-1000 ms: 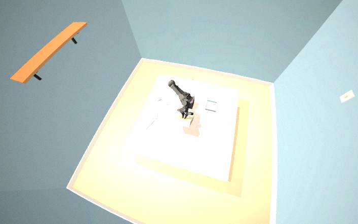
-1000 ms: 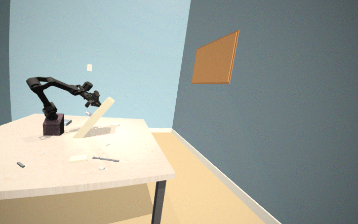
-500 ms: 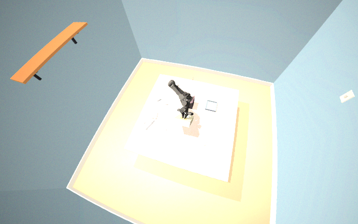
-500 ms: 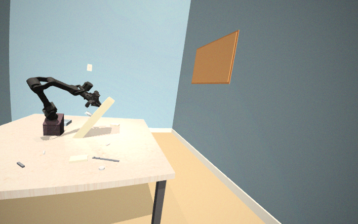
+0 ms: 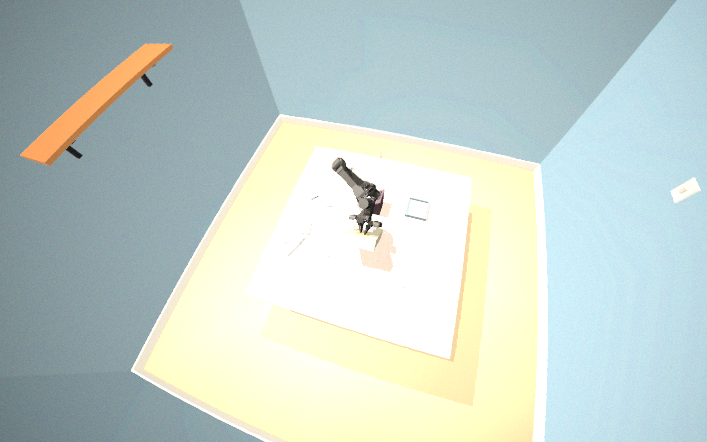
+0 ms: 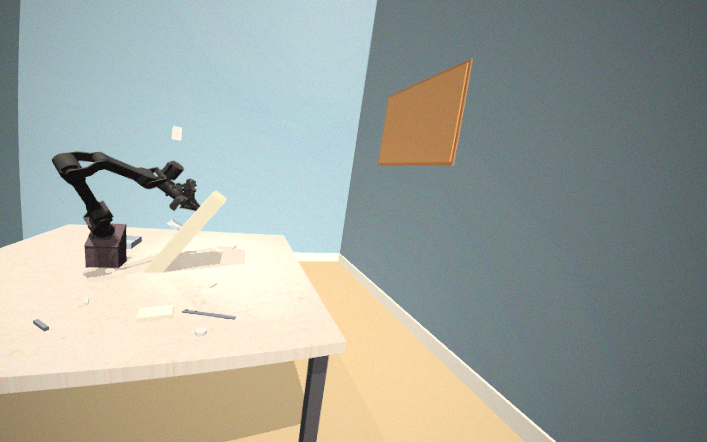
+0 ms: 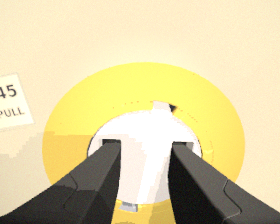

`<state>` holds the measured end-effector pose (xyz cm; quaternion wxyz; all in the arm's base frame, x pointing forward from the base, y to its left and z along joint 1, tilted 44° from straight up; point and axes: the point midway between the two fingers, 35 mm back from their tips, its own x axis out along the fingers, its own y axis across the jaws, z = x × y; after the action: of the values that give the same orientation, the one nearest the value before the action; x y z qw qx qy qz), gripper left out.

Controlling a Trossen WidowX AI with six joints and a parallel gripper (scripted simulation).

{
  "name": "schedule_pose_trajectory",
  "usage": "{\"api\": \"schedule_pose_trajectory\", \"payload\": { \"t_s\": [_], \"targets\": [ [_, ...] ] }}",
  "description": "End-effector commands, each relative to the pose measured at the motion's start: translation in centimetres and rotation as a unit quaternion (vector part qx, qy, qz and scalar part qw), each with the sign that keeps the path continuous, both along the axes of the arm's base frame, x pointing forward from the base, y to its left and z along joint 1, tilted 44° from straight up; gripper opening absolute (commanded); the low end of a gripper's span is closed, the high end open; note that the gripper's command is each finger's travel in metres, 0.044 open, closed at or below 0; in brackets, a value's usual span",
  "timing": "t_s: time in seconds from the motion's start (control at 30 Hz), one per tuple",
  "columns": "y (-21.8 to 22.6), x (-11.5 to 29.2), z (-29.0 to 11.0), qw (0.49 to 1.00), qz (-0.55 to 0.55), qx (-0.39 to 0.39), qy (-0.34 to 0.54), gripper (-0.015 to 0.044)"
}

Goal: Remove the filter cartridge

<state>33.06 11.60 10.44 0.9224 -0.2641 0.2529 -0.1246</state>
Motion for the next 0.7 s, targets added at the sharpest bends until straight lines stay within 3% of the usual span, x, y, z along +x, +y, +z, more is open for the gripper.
{"api": "schedule_pose_trajectory", "payload": {
  "t_s": [0.0,0.67],
  "targets": [
    [-0.22,0.31,-0.29,0.998,0.026,-0.052,0.028,0.0],
    [-0.28,0.44,-0.36,0.917,0.161,-0.332,0.149,0.0]
  ]
}}
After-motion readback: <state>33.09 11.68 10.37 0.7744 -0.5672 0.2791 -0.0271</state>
